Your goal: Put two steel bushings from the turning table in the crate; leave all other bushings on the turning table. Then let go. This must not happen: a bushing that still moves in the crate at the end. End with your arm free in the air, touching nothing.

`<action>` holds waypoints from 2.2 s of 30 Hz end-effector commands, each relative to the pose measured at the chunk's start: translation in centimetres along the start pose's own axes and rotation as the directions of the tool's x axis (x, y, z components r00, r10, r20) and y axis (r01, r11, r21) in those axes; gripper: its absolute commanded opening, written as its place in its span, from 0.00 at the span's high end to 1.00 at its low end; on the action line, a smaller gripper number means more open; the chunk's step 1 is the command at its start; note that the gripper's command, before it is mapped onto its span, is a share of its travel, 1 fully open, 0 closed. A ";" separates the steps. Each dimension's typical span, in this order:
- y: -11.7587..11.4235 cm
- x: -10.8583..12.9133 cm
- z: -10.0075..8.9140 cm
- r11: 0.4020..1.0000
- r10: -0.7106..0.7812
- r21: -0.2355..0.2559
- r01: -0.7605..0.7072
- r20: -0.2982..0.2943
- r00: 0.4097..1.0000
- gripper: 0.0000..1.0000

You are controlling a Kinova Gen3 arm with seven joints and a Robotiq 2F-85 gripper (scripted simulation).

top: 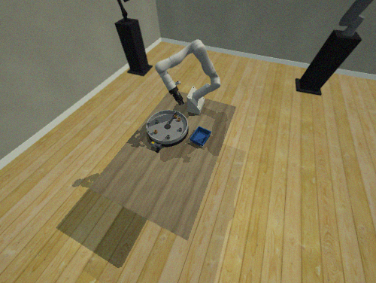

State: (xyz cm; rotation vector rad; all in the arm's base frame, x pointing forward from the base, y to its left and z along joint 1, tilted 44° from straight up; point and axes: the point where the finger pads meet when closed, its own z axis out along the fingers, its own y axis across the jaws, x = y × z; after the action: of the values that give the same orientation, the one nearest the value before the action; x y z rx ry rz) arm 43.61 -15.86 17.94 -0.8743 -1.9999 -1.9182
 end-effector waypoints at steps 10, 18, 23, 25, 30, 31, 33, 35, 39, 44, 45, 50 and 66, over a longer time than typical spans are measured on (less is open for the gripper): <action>0.8 0.2 0.0 0.991 -0.033 0.132 0.028 0.038 0.999 0.00; 0.9 0.2 0.0 0.960 -0.059 0.279 0.035 0.075 0.995 0.00; 0.9 0.2 0.0 0.948 -0.066 0.315 0.036 0.084 0.994 0.00; 0.9 0.2 0.0 0.948 -0.066 0.315 0.036 0.084 0.994 0.00; 0.9 0.2 0.0 0.948 -0.066 0.315 0.036 0.084 0.994 0.00; 0.9 0.2 0.0 0.948 -0.066 0.315 0.036 0.084 0.994 0.00; 0.9 0.2 0.0 0.922 -0.081 0.385 0.036 0.100 0.992 0.00; 0.9 0.2 -0.1 0.890 -0.098 0.454 0.035 0.115 0.989 0.00; 0.9 0.2 -0.1 0.873 -0.106 0.487 0.034 0.123 0.987 0.00; 0.9 0.2 -0.1 0.873 -0.106 0.487 0.034 0.123 0.987 0.00; 0.9 0.2 -0.1 0.873 -0.106 0.487 0.034 0.123 0.987 0.00; 0.9 0.2 -0.1 0.834 -0.124 0.551 0.029 0.136 0.983 0.00; -0.1 0.1 -0.2 0.767 -0.152 0.641 0.019 0.153 0.976 0.00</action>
State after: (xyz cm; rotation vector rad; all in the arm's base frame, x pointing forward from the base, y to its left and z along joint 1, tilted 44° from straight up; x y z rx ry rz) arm 43.92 -15.92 18.65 -0.7955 -2.6028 -1.0491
